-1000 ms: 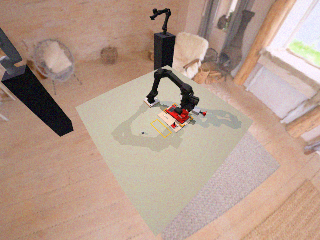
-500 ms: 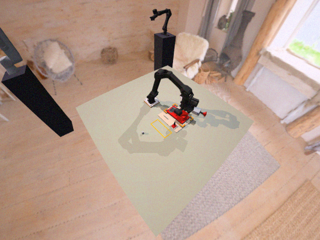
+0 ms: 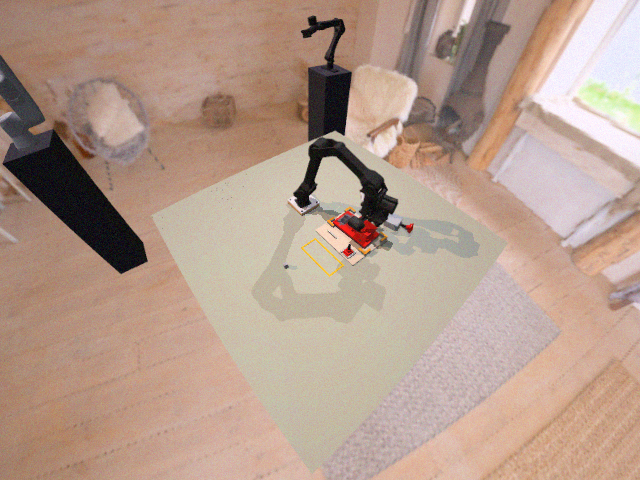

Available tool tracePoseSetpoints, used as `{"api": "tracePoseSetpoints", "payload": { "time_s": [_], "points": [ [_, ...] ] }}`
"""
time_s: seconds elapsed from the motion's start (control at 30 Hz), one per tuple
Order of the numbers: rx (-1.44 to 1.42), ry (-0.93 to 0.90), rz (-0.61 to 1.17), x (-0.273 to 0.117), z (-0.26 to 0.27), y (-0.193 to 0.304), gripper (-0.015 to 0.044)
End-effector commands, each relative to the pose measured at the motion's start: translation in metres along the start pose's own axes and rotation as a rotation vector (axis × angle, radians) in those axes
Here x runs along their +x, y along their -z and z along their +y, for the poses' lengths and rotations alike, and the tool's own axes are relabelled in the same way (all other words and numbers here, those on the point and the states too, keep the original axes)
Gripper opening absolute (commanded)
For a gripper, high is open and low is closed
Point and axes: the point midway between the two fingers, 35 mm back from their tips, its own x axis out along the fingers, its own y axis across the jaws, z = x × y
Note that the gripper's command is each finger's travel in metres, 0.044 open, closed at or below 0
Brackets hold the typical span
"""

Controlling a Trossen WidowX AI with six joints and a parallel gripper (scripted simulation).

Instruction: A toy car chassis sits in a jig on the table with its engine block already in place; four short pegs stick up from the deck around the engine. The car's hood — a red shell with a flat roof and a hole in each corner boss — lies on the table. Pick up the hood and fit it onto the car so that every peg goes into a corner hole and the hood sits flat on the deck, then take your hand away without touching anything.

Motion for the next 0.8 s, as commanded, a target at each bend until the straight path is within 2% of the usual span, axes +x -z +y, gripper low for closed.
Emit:
{"api": "tracePoseSetpoints", "payload": {
  "time_s": [0.0,0.77],
  "points": [
    [-0.001,0.003,-0.003,0.0001,-0.0006,-0.0005,0.0],
    [-0.001,0.003,-0.003,0.0083,-0.0007,-0.0007,0.0]
  ]
}}
